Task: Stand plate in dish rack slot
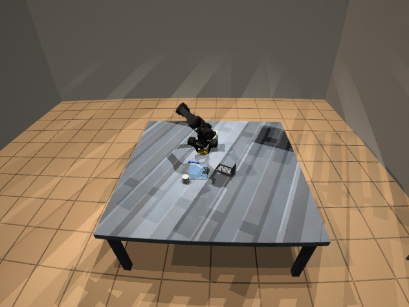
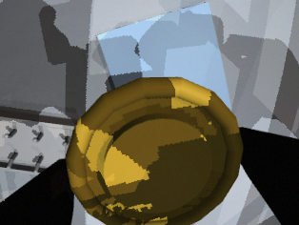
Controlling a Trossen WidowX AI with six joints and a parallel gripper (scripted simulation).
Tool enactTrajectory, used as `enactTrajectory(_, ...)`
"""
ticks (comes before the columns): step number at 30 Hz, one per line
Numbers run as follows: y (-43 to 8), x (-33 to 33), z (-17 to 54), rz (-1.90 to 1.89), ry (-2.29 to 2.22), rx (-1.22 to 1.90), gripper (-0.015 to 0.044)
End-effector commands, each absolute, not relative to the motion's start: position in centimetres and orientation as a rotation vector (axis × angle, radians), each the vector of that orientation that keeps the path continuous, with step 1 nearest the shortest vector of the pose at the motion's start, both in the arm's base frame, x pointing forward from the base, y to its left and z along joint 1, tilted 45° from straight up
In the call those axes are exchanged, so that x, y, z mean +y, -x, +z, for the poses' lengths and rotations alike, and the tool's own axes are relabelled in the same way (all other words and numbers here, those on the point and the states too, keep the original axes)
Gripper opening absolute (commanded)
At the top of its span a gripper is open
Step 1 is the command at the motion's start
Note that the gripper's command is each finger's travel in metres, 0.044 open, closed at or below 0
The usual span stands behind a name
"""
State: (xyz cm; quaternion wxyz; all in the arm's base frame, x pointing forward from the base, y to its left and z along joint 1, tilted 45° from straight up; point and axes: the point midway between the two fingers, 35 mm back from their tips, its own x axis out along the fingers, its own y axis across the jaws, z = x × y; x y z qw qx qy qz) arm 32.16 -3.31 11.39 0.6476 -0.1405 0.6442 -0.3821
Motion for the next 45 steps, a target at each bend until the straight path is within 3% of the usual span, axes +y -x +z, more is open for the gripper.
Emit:
enactTrajectory(1, -29.9, -0.6, 9.1, -0.956, 0.228, 1.416, 0.0)
enactTrajectory(7, -26.5, 2.1, 6.7, -1.079, 0.106, 1.325, 0.0)
enactTrajectory(17, -26.3, 2.2, 6.6, -1.081, 0.102, 1.327, 0.0)
enactTrajectory(45, -24.8, -1.1, 1.4, -0.645, 0.019, 1.737, 0.0)
